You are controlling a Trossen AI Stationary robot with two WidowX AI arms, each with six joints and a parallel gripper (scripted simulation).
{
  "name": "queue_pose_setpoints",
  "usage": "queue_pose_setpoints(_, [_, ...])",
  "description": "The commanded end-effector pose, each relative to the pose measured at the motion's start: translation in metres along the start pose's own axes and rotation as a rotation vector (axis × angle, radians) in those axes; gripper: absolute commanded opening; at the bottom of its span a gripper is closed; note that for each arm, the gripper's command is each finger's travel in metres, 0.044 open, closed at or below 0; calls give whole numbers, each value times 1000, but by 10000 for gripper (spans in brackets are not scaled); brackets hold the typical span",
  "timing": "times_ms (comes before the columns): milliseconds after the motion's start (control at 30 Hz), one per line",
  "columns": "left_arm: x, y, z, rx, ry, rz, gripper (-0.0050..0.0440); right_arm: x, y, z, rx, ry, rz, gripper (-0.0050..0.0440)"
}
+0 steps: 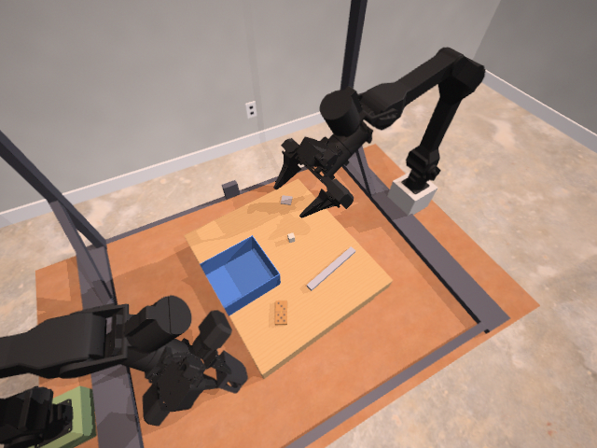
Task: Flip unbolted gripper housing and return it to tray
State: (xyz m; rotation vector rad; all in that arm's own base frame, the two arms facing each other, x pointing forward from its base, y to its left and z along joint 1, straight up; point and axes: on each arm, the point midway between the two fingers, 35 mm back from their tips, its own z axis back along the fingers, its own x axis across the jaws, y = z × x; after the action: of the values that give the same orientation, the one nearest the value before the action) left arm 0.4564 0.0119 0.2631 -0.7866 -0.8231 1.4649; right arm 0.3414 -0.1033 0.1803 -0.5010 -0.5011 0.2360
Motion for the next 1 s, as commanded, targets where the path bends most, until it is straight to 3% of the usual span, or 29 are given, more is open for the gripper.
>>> queue_pose_setpoints(0, [0, -8, 7, -22, 3, -5, 440, 3, -1, 5, -6, -10, -13, 112])
queue_pose_setpoints(967, [0, -8, 7, -22, 3, -5, 440, 1, 14, 7, 27, 21, -18, 112])
